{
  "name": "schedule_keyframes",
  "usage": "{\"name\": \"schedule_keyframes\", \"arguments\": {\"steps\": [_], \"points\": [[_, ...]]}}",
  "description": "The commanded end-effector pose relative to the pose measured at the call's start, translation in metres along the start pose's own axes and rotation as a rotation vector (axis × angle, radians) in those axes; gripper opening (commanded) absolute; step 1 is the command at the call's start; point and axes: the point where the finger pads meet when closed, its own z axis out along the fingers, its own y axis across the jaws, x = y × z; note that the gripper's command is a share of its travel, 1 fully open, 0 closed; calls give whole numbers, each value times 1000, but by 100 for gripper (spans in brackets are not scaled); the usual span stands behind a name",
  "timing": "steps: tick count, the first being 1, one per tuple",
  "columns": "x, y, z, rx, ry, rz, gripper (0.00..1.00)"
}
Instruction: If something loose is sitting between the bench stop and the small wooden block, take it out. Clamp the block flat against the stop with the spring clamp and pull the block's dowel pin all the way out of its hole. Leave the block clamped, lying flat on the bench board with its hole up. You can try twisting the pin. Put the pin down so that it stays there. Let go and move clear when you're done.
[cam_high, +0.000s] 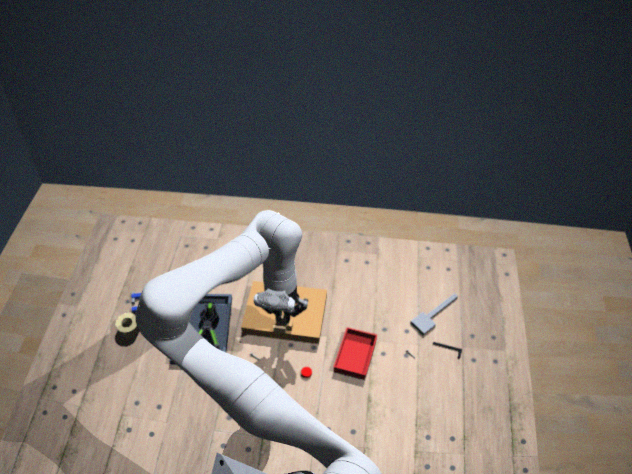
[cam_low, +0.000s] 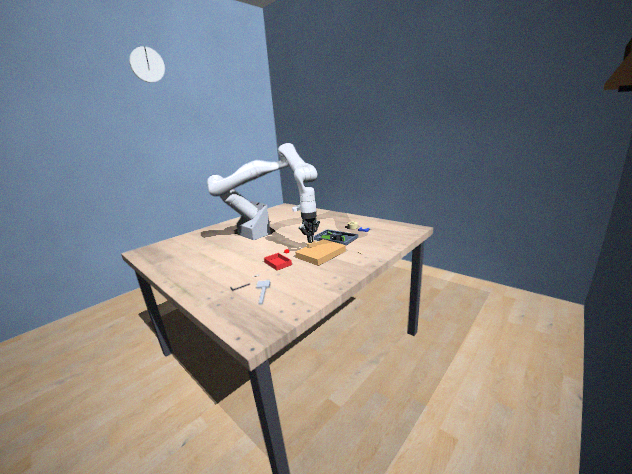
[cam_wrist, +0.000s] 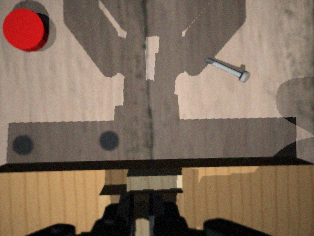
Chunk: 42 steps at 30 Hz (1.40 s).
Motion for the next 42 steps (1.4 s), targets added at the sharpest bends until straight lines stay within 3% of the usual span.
{"name": "schedule_keyframes", "arguments": {"steps": [1, 16, 17, 42], "points": [[-1, 0, -1, -1, -2, 0, 10], [-1, 0, -1, -1, -2, 0, 10], [-1, 0, -1, -1, -2, 0, 34], [-1, 0, -1, -1, -2, 0, 34]]}}
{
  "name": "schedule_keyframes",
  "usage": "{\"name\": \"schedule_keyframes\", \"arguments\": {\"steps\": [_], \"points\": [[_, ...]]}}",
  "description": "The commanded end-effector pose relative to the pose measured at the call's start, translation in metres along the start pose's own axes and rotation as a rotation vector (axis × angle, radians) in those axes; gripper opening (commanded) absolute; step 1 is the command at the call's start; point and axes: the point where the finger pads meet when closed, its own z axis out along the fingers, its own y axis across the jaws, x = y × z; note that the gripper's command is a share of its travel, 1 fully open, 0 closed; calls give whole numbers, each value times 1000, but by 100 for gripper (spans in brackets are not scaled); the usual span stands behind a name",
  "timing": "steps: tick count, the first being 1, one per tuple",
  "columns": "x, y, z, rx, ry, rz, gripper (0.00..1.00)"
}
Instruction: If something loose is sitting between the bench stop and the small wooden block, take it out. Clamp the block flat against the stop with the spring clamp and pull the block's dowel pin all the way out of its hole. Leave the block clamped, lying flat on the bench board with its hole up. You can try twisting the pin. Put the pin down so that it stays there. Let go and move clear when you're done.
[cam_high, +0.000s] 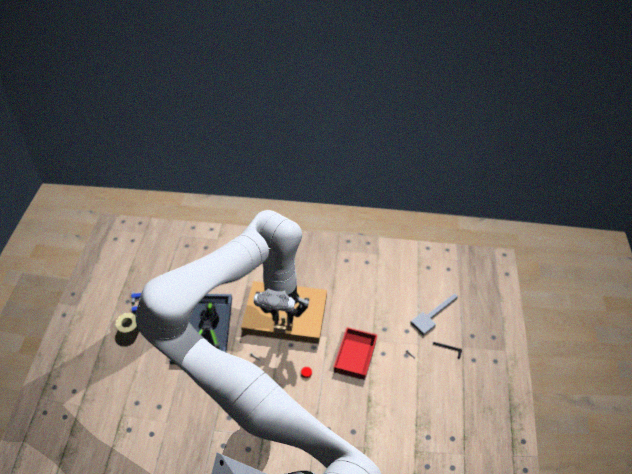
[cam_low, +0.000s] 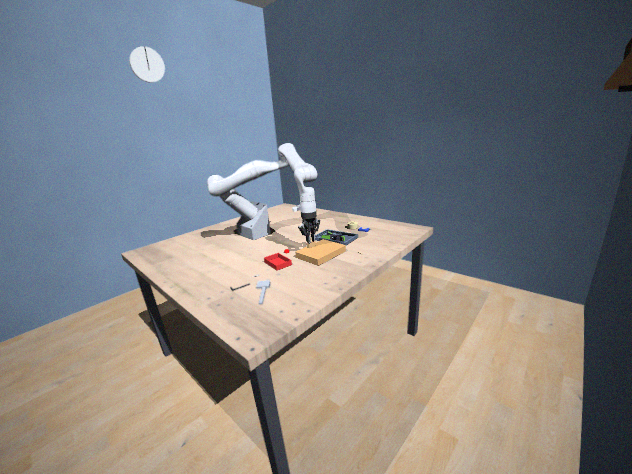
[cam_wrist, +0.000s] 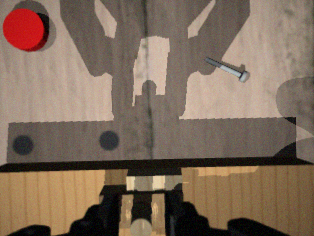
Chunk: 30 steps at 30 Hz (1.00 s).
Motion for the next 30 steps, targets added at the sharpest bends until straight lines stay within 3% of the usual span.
{"name": "schedule_keyframes", "arguments": {"steps": [1, 30], "points": [[-1, 0, -1, -1, -2, 0, 34], [-1, 0, -11, -1, -2, 0, 34]]}}
